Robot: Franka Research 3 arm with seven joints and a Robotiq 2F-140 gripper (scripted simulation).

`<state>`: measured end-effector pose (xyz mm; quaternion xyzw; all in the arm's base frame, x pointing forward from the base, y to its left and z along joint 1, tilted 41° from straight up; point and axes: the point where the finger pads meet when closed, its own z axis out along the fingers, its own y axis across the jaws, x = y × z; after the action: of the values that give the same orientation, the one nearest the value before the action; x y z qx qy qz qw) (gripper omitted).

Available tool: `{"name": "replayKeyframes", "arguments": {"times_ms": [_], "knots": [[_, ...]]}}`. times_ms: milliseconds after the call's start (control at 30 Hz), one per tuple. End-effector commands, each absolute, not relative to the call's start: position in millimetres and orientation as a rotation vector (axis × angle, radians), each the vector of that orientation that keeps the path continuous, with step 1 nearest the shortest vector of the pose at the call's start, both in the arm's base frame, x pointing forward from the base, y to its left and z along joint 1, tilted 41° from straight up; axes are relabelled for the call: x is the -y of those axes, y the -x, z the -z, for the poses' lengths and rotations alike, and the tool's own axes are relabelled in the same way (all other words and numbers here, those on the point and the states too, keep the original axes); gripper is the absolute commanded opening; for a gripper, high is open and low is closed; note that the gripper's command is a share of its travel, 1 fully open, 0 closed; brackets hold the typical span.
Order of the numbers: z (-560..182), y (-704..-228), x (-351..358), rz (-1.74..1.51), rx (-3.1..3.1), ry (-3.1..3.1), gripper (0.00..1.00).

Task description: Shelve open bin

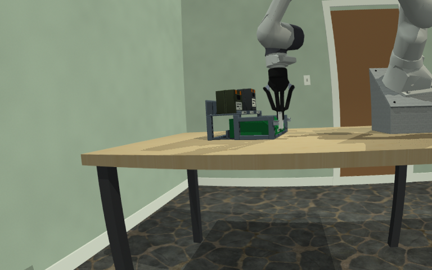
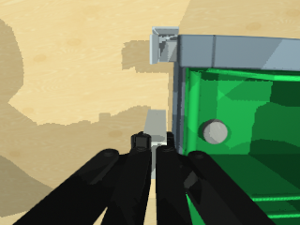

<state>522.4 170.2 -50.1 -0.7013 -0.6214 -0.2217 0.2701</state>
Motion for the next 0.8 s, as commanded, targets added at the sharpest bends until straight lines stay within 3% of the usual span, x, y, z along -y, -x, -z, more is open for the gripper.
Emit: {"name": "replayKeyframes", "arguments": {"times_ms": [0, 767], "knots": [[49, -521, -171, 0.603, 1.679, 1.881, 0.0], [15, -522, -141, 0.603, 1.679, 1.881, 0.0]]}}
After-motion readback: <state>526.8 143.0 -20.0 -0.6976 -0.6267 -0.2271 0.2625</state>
